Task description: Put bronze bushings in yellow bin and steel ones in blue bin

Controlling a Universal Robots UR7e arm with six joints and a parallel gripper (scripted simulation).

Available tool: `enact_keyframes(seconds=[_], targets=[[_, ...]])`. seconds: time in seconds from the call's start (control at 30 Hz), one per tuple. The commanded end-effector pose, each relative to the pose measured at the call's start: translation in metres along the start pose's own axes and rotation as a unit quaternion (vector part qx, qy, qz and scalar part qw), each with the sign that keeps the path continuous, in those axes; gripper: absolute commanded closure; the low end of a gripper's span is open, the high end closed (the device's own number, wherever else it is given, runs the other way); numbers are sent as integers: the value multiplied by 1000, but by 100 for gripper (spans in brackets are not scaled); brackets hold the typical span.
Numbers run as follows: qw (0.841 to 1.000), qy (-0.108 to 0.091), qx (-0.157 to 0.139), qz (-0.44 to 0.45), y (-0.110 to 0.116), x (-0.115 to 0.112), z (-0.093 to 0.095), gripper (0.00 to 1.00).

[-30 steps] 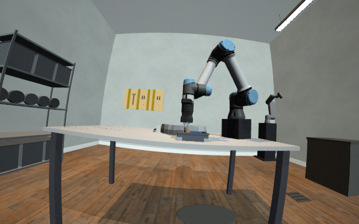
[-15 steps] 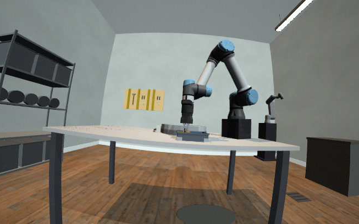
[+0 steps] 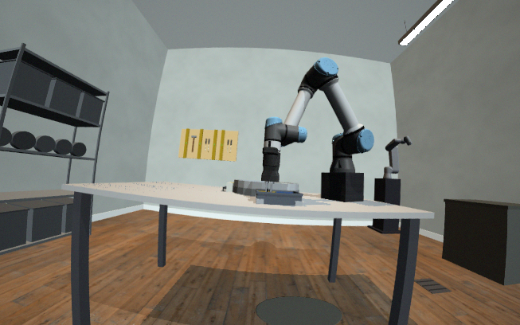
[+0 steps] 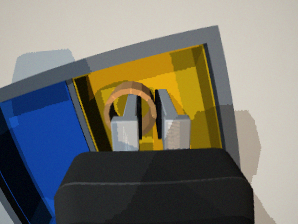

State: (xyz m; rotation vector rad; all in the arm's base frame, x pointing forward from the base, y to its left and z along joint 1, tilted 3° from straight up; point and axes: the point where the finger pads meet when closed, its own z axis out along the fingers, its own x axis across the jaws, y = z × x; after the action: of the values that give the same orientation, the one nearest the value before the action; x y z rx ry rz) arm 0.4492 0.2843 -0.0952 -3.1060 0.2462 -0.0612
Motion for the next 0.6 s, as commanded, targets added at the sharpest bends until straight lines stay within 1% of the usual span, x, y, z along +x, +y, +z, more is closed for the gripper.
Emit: enact_keyframes(seconds=[0.0, 0.17, 0.33, 0.57], targets=[[1000, 1, 0, 0, 0, 1, 1, 100], [1000, 1, 0, 0, 0, 1, 1, 100], [1000, 1, 0, 0, 0, 1, 7, 100], [1000, 1, 0, 0, 0, 1, 9, 100]])
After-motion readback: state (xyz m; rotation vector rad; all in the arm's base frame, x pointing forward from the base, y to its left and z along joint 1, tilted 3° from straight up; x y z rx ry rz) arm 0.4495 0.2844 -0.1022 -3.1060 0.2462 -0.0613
